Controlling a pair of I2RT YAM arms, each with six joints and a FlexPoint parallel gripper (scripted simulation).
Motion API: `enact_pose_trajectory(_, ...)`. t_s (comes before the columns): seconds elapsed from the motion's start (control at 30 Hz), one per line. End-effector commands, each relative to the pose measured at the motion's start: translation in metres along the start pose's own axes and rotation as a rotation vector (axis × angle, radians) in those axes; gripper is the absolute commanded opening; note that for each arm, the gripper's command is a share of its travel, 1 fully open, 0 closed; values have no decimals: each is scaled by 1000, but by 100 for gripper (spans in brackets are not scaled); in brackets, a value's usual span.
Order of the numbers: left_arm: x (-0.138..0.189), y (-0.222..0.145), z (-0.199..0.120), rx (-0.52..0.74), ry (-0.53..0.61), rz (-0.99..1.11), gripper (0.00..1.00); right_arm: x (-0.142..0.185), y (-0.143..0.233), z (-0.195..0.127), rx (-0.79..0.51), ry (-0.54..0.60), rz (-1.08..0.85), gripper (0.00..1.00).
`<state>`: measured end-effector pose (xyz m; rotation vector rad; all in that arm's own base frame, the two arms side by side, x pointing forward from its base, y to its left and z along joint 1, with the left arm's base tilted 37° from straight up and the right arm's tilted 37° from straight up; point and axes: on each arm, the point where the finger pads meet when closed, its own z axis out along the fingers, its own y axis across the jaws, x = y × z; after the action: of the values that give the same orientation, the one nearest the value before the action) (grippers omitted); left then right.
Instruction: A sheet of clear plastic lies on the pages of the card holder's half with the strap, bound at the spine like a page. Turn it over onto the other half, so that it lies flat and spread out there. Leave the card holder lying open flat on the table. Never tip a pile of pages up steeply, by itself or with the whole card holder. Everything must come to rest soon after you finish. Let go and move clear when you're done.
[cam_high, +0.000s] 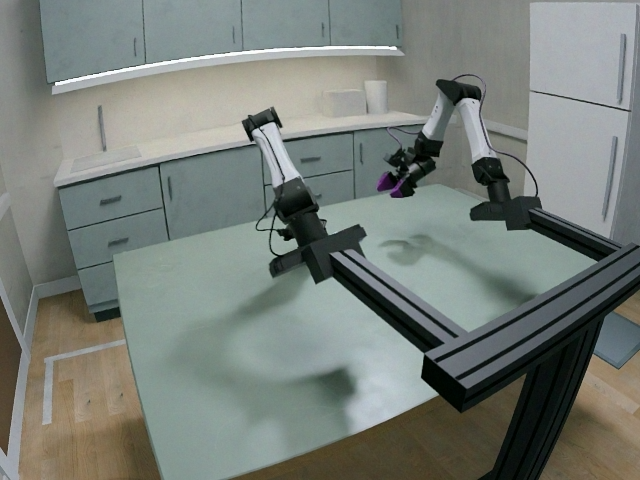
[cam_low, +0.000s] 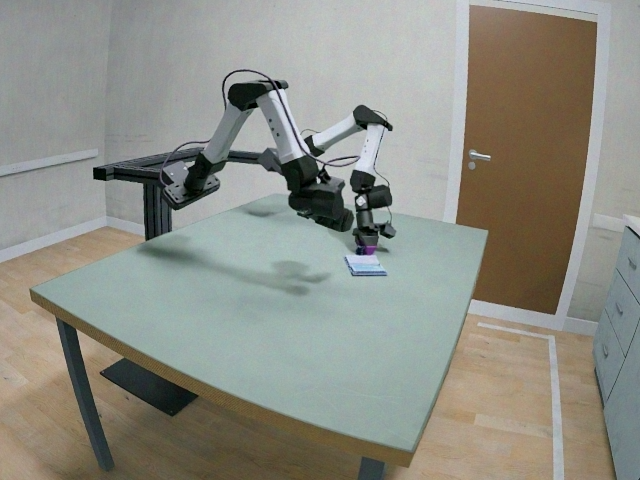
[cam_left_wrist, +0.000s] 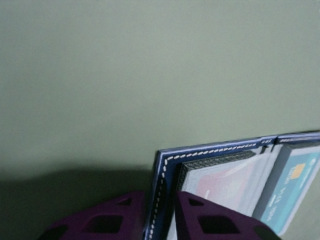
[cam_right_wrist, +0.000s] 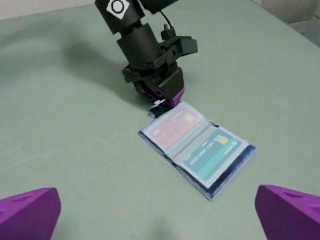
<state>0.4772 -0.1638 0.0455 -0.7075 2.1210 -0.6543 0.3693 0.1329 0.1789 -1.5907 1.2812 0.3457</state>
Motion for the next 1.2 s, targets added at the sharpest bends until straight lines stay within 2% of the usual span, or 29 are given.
enact_pose_trajectory(0.0,-13,-20,-5,43,-20,-10,15,-2,-1,-1,1,-2,-4,100)
enact_pose_trajectory(0.17,-14,-25,-8,63,-30,-9,1,-2,-1,-1,1,-2,-4,100)
enact_pose_trajectory(0.43,-12,-23,-9,62,-32,-15,0,-2,-1,-1,1,-2,-4,100)
enact_pose_trajectory(0.47,-12,-22,-9,56,-30,-15,11,-2,-1,-1,1,-2,-4,100)
enact_pose_trajectory(0.5,-9,-17,-9,40,-24,-14,18,-2,-1,-1,1,-2,-4,100)
enact_pose_trajectory(0.57,-6,-17,-12,30,-18,-11,18,1,3,0,-10,0,4,100)
enact_pose_trajectory(0.83,-7,-22,-21,48,-22,-9,18,-20,-16,-23,58,21,-110,100)
enact_pose_trajectory(1.17,-9,-25,-22,57,-31,-12,18,-15,-17,-20,56,19,-96,100)
